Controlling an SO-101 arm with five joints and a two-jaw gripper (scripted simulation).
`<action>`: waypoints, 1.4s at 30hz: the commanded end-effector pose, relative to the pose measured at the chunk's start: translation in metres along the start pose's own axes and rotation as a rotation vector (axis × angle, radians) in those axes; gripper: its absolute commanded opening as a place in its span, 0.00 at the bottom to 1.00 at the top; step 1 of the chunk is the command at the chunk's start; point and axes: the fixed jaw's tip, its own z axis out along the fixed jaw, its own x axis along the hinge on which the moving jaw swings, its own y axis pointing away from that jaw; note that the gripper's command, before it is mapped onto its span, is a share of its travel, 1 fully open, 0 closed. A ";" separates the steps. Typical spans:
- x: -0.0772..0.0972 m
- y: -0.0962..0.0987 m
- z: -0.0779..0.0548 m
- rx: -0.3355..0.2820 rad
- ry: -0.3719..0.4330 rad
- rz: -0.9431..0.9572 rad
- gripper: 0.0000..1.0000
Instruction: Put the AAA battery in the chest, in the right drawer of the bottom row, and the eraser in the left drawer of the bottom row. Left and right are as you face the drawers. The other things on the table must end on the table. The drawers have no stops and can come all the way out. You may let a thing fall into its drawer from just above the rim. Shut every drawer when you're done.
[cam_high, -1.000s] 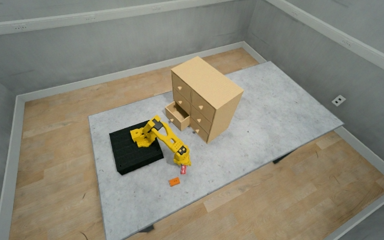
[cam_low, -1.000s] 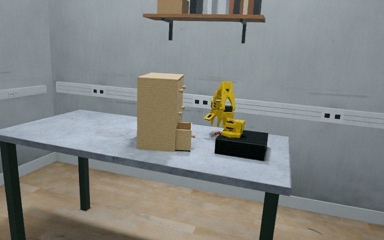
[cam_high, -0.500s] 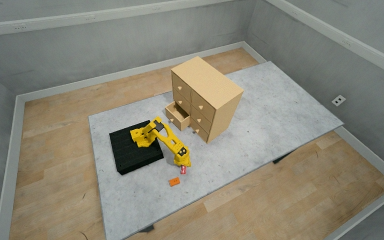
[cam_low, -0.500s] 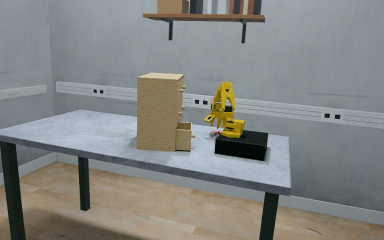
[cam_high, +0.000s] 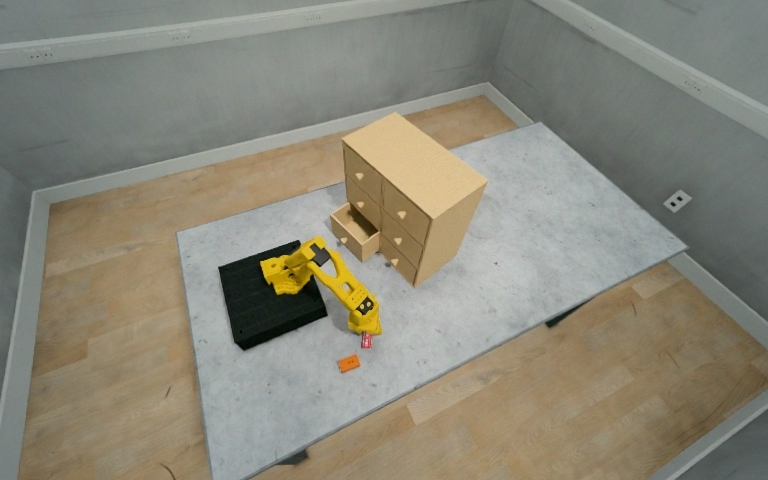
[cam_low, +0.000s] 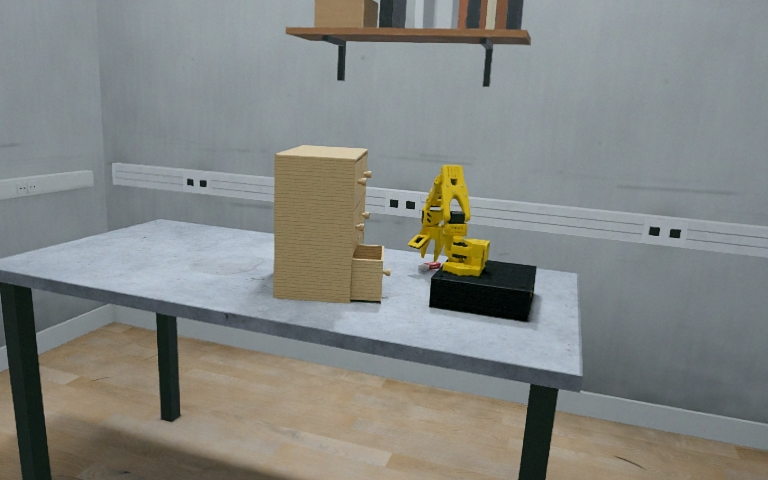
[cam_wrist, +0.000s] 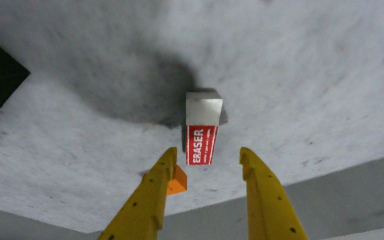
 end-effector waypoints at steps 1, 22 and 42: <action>0.001 -0.001 0.010 -0.002 -0.003 0.000 0.27; 0.001 -0.002 0.020 -0.002 -0.003 0.000 0.27; 0.001 -0.001 0.022 -0.002 -0.003 0.000 0.27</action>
